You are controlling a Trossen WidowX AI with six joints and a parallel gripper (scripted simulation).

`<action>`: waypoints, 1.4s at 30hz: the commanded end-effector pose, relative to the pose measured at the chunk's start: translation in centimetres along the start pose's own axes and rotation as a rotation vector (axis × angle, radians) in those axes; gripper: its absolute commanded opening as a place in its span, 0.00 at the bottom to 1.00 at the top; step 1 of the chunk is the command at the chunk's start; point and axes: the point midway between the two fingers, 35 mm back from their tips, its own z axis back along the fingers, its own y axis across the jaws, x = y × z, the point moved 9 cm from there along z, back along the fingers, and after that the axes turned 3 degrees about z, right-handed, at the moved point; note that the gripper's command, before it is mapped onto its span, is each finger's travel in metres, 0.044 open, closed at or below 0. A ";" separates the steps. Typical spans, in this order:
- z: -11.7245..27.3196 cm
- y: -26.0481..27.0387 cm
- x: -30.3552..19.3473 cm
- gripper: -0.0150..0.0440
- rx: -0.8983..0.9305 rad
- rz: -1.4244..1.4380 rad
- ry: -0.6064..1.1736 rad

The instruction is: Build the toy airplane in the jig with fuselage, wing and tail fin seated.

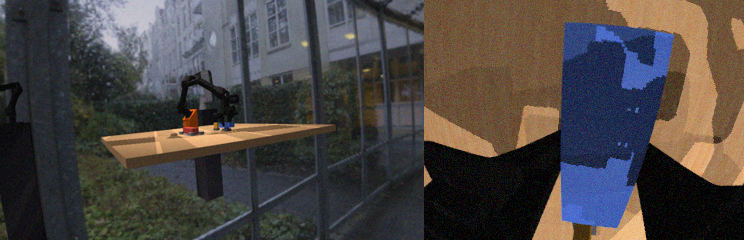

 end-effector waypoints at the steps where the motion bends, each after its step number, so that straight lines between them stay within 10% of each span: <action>1: 1.5 0.2 0.5 0.25 0.012 -0.001 -0.029; 42: 11.8 -1.3 0.4 0.25 0.011 0.034 0.036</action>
